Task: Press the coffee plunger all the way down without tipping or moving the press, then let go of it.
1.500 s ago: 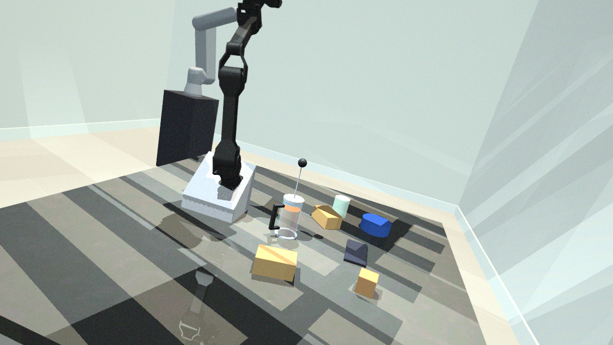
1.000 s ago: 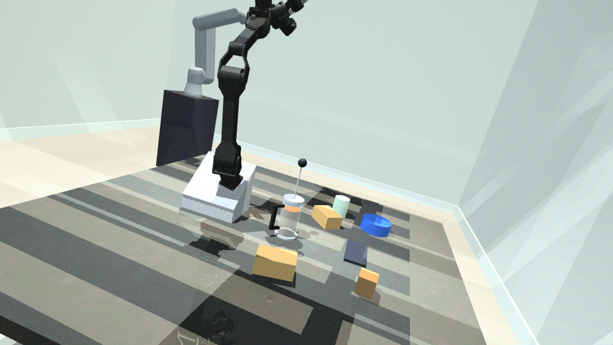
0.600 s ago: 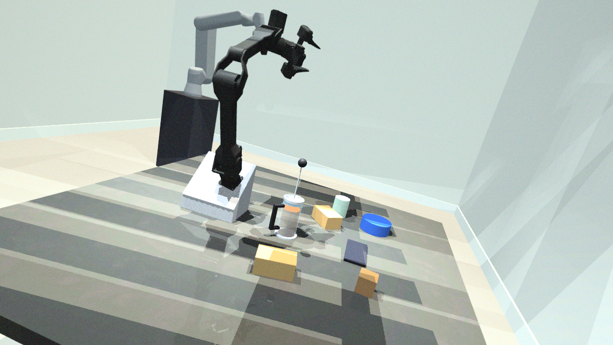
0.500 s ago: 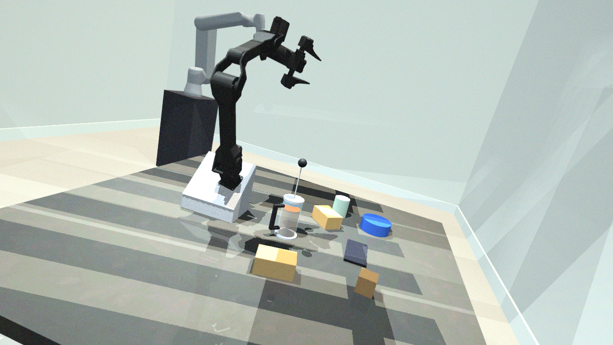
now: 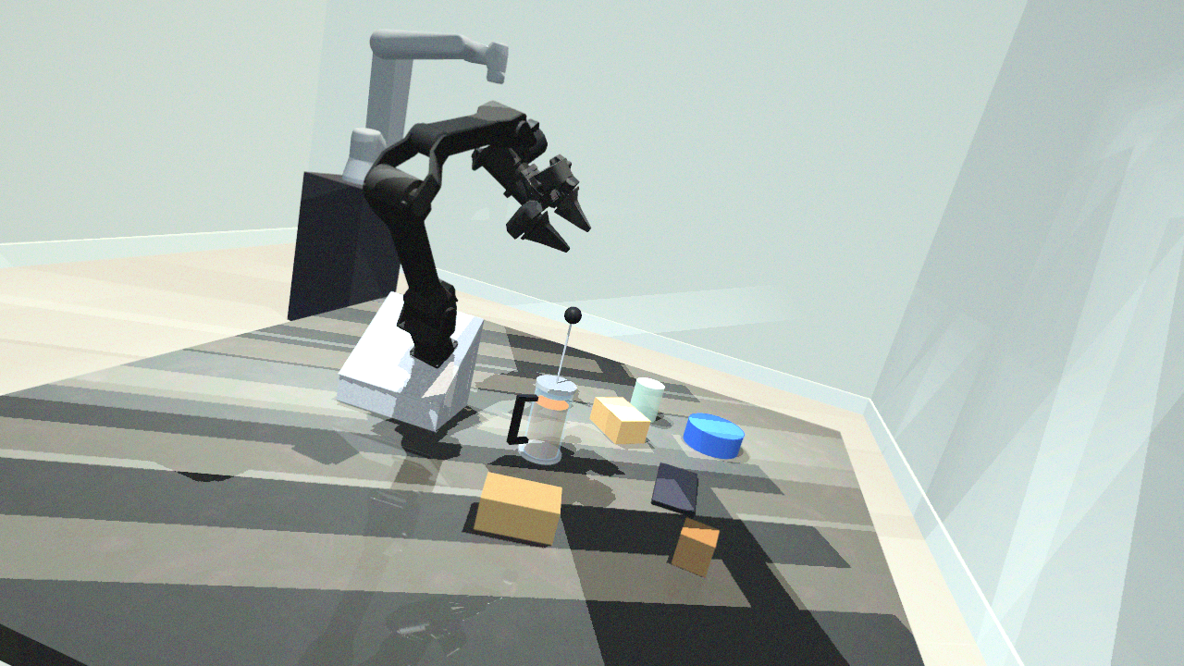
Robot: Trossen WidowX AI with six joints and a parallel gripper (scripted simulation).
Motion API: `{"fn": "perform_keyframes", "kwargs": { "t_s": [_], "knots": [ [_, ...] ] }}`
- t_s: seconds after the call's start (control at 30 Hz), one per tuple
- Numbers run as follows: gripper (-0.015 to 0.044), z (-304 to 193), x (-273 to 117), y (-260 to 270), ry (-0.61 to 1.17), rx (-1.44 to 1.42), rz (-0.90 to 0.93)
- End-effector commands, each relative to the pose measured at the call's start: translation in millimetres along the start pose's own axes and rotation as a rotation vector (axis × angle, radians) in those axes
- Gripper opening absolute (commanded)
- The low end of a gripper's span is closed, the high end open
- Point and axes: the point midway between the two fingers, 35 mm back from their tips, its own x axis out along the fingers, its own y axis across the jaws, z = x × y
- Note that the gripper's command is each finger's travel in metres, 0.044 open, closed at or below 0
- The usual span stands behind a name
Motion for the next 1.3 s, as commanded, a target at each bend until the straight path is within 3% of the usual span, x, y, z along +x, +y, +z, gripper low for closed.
{"fn": "perform_keyframes", "kwargs": {
  "t_s": [0.0, 0.37, 1.27],
  "knots": [
    [0.0440, -6, 14, -63, -0.039, -0.385, -0.168],
    [0.0440, -53, 46, -82, -0.059, -0.305, -0.193],
    [0.0440, -53, 77, -85, -0.048, -0.308, -0.175]
  ]
}}
